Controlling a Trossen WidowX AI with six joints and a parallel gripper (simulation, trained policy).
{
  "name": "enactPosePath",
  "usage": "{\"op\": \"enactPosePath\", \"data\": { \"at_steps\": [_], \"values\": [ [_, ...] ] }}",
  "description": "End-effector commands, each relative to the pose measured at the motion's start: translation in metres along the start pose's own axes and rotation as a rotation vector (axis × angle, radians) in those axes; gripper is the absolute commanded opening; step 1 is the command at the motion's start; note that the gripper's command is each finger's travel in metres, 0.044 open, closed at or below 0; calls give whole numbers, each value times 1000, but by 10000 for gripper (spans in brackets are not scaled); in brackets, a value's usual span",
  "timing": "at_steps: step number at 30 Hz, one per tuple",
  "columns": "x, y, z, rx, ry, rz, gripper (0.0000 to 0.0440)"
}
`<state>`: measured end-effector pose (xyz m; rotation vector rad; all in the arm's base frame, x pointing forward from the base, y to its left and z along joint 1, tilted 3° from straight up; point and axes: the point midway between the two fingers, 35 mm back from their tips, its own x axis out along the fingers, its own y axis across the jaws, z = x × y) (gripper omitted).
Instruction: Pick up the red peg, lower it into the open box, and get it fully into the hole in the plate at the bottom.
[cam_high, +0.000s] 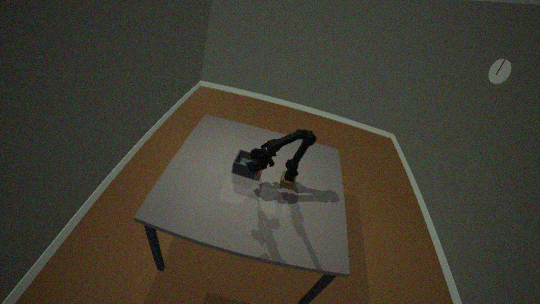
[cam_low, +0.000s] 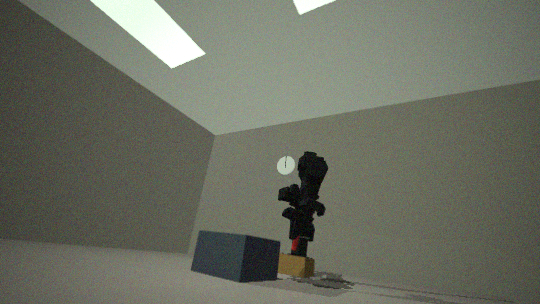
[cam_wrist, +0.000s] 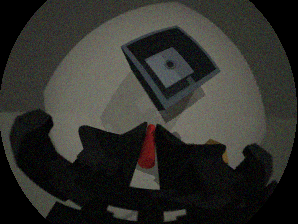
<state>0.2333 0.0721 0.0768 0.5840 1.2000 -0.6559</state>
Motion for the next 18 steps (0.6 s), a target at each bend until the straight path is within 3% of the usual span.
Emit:
{"op": "enactPosePath", "data": {
  "at_steps": [1, 18],
  "values": [
    [-10, 4, 18, 2, -30, 3, 0],
    [-12, -3, 90, 93, -50, -26, 0]
  ]
}}
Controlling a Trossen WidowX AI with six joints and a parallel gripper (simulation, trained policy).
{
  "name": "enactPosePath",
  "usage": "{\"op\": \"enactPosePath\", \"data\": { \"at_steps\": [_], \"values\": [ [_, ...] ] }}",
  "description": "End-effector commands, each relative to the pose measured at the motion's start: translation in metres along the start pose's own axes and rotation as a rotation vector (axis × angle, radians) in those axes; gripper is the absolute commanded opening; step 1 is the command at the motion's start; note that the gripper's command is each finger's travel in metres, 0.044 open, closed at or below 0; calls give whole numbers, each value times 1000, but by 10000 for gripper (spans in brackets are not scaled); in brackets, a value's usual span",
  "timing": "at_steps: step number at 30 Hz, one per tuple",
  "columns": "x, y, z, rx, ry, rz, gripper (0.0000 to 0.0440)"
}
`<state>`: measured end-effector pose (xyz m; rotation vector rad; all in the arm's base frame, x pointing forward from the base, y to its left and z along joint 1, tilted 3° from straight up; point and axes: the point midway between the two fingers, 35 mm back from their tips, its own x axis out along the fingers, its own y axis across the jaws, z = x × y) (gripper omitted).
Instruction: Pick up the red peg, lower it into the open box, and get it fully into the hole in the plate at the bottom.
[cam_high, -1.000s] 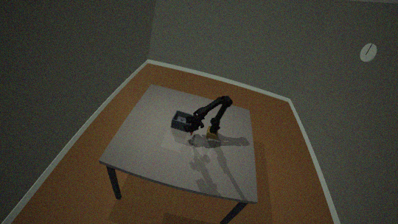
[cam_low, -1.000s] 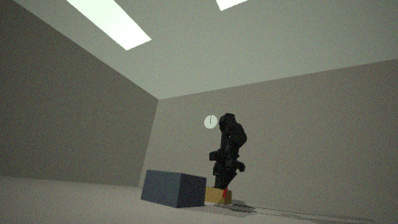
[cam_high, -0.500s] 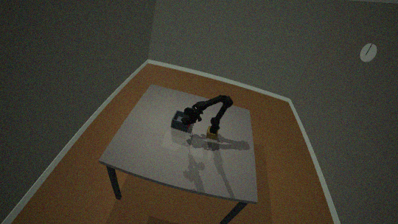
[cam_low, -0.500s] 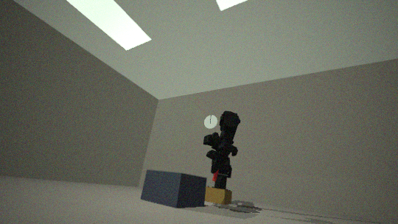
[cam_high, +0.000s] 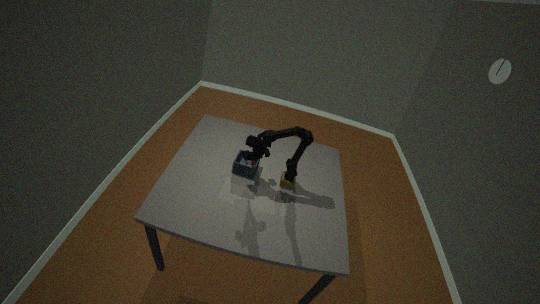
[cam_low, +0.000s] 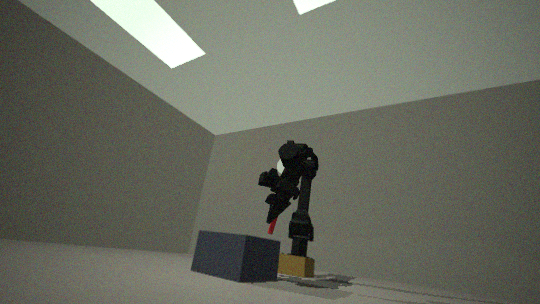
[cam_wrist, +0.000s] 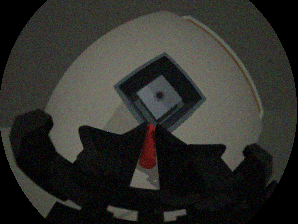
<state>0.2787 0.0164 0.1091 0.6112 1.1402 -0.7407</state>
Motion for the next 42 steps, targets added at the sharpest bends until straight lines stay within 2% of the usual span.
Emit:
{"op": "enactPosePath", "data": {
  "at_steps": [1, 14, 27, 29, 34, 37, 42],
  "values": [
    [3, 0, 16, 23, 2, 2, 0],
    [28, -9, 55, 103, 23, -13, 5],
    [66, -13, 64, 132, 88, -38, 16],
    [73, -15, 63, 127, 99, -47, 40],
    [87, -18, 62, 100, 121, -71, 158],
    [91, -17, 66, 98, 125, -80, 177],
    [95, -10, 82, 95, 107, -68, 304]
  ]
}}
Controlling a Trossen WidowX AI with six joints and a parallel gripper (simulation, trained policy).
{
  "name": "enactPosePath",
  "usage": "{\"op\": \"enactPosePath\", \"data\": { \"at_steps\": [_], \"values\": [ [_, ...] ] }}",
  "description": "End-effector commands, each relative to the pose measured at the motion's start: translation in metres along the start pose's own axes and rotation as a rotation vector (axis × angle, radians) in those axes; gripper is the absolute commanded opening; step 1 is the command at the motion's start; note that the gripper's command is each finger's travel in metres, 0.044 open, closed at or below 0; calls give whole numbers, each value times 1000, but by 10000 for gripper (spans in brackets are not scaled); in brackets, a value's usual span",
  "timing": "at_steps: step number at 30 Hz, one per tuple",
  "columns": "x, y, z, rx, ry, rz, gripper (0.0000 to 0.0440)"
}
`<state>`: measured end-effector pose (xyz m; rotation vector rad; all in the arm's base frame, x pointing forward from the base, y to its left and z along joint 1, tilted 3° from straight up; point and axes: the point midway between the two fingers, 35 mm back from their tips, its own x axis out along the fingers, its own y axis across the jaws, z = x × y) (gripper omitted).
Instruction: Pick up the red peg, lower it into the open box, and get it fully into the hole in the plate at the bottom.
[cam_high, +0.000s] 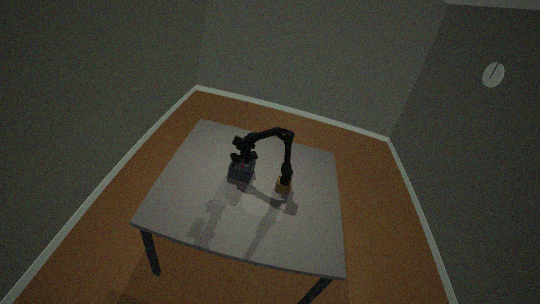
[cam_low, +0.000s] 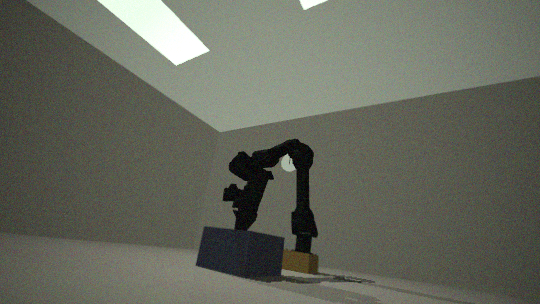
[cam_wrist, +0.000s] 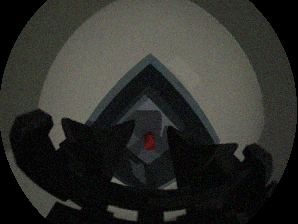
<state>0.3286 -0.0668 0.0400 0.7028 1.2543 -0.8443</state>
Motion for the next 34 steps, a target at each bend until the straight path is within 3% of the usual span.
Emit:
{"op": "enactPosePath", "data": {
  "at_steps": [1, 7, 19, 34],
  "values": [
    [-1, 8, 14, -6, -19, 18, 324],
    [-2, 16, 34, -14, -50, 30, 440],
    [-12, 24, 81, 19, -167, 80, 440],
    [-12, 24, 81, 19, -167, 80, 440]
  ]
}}
